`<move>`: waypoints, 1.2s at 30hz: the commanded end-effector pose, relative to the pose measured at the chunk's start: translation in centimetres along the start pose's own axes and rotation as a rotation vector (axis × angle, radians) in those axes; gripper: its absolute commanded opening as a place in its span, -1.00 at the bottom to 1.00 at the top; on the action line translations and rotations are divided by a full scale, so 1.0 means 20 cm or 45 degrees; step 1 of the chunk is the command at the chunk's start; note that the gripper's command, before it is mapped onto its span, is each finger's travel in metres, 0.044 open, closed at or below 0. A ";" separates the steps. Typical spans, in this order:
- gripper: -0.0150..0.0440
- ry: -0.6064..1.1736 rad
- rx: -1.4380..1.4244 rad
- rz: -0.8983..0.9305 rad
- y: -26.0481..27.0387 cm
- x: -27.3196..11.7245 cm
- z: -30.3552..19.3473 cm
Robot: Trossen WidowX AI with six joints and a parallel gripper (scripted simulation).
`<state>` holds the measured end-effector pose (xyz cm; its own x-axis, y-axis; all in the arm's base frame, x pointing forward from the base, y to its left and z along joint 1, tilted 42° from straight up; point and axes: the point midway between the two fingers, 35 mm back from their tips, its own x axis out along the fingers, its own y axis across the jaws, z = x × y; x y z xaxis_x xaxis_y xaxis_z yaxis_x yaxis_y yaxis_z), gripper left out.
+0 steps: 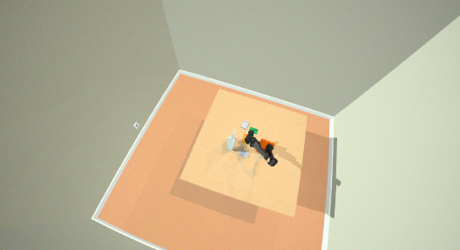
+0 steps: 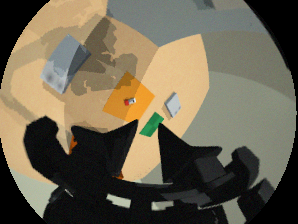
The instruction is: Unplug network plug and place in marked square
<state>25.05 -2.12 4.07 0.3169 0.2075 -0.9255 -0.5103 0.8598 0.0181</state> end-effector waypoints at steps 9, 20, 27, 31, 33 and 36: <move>0.04 -0.001 -0.001 -0.001 -0.05 -0.07 0.01; 0.04 -0.003 -0.004 -0.004 -0.17 -0.23 0.02; 0.04 -0.006 -0.005 -0.006 -0.24 -0.33 0.02; 0.04 -0.009 -0.006 -0.007 -0.28 -0.39 0.01; 0.04 -0.010 -0.006 -0.008 -0.29 -0.43 0.01; 0.04 -0.013 -0.007 -0.009 -0.31 -0.47 0.00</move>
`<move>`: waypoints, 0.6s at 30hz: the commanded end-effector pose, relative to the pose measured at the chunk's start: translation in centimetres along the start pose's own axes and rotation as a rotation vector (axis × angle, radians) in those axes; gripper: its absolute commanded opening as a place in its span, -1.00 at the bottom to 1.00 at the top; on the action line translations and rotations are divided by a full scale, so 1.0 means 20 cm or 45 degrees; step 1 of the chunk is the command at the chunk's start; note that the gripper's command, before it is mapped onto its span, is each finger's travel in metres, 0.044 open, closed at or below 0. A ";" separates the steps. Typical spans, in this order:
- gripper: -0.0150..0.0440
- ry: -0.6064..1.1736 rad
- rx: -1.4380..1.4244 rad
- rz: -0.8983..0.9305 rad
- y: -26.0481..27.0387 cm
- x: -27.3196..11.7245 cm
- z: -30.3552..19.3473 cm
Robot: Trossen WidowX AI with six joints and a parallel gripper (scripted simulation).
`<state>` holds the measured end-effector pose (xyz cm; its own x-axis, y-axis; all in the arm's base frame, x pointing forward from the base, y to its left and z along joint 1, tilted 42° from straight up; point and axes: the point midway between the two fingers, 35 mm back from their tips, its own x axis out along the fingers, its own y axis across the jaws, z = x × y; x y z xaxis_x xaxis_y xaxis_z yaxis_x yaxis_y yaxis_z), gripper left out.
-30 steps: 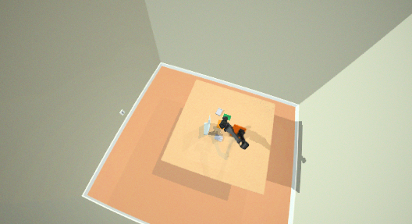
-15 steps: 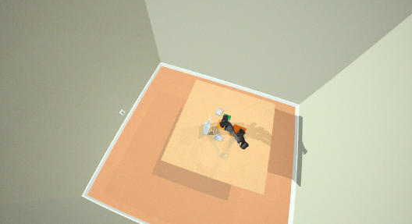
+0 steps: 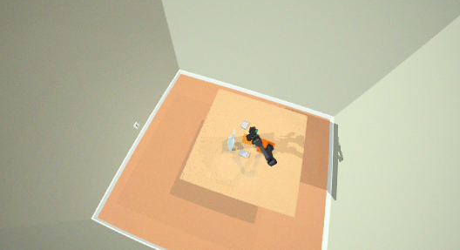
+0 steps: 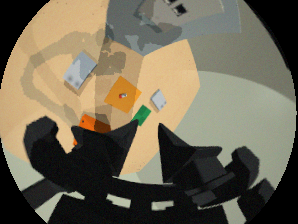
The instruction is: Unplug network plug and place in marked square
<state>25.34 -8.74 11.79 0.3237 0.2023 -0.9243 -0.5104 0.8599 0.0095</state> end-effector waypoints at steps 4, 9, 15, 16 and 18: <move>0.22 -0.009 -0.002 0.001 -0.04 -0.06 0.00; 0.66 -0.009 -0.002 0.001 -0.04 -0.06 0.00; 1.00 -0.009 -0.002 0.001 -0.04 -0.06 0.00; 1.00 -0.009 -0.002 0.001 -0.04 -0.06 0.00; 1.00 -0.009 -0.002 0.001 -0.04 -0.06 0.00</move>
